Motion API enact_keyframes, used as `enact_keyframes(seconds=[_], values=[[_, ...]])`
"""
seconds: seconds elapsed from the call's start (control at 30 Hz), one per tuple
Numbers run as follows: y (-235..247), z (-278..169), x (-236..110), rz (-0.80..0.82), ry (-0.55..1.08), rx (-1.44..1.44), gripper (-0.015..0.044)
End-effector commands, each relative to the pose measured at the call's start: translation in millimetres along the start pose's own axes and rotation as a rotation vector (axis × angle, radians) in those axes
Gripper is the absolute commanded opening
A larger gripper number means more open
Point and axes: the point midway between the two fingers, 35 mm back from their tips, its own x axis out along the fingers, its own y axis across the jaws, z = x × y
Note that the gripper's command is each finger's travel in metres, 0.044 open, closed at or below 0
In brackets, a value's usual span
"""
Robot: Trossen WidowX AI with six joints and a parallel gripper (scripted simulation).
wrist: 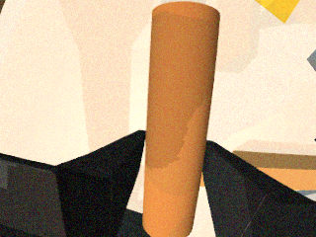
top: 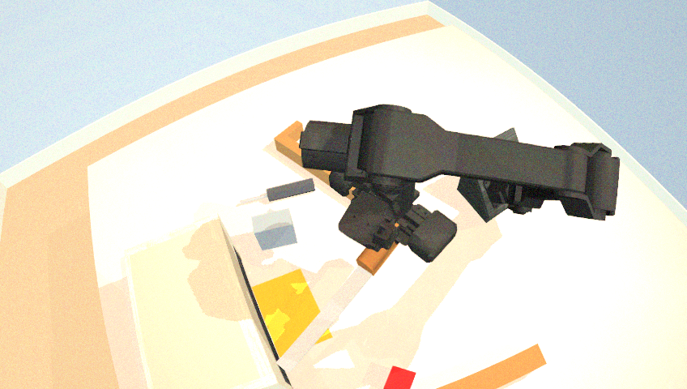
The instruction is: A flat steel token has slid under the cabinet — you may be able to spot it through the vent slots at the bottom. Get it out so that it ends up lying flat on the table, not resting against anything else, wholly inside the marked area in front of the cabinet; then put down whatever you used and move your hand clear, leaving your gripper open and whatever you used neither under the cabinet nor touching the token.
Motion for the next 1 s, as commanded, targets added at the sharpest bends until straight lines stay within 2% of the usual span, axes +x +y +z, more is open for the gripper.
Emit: enact_keyframes(seconds=[0.0,0.97], values=[[9.0,7.3,-3.6,-0.001,-0.029,-0.006,0.0],[14.3,3.6,-3.4,0.002,-0.029,0.18,0.0]])
